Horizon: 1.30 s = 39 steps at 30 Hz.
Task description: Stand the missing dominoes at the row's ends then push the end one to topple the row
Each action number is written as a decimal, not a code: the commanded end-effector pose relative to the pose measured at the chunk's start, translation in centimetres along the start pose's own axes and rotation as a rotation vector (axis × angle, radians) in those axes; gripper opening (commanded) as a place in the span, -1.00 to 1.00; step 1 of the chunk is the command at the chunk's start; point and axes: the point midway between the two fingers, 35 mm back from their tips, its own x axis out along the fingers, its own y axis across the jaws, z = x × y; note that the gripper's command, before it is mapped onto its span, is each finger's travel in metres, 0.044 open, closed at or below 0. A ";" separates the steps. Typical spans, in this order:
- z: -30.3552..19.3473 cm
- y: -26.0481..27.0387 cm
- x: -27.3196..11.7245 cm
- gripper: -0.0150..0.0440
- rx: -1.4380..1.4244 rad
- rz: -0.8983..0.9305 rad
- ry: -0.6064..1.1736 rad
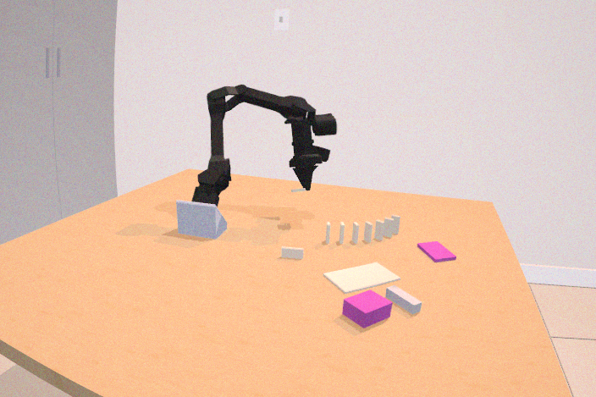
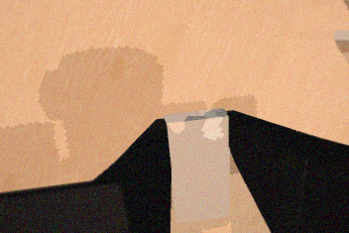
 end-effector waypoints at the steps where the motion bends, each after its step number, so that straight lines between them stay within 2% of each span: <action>1: 0.0 -0.1 0.8 -0.13 -0.030 -0.055 -0.044; 21: 1.2 0.4 3.0 -0.13 -0.128 -0.245 -0.387; 39: 1.5 2.1 2.5 -0.13 -0.083 -0.254 -0.778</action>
